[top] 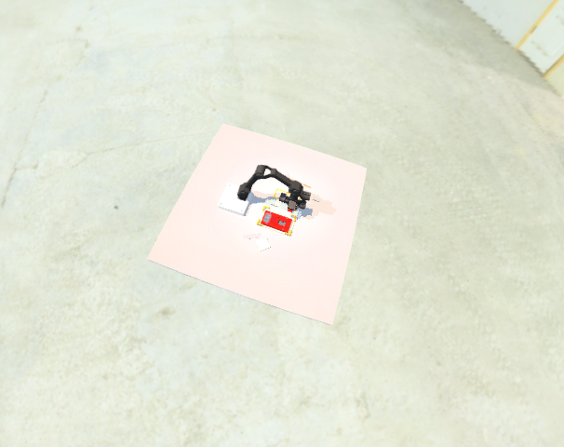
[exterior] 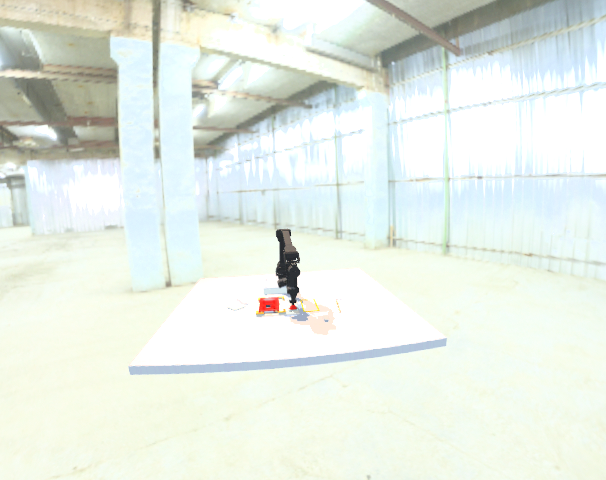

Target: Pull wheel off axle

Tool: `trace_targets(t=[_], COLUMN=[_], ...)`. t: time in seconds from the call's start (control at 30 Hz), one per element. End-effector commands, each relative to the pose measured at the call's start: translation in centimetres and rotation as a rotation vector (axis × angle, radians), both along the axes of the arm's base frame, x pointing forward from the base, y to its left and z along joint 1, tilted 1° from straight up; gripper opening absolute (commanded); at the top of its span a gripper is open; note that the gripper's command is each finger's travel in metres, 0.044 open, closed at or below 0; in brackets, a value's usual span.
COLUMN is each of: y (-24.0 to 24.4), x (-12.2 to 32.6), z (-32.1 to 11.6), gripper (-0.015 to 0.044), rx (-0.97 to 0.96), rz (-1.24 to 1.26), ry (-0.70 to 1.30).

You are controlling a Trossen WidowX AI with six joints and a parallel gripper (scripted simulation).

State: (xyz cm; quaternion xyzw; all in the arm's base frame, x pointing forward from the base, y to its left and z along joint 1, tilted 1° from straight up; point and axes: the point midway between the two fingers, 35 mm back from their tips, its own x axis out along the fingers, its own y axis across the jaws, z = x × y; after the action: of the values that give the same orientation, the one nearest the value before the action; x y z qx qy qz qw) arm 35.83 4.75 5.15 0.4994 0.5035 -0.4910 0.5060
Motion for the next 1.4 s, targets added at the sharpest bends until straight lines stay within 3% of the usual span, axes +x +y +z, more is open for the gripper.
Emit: trace_targets(t=[0.0, 1.37], y=[0.0, 0.0], x=[0.1, 0.0], z=[0.5, 1.9], gripper=[0.0000, 0.0000], rx=[0.002, 0.003], rz=[0.003, 0.005], ry=[-0.009, -0.010])
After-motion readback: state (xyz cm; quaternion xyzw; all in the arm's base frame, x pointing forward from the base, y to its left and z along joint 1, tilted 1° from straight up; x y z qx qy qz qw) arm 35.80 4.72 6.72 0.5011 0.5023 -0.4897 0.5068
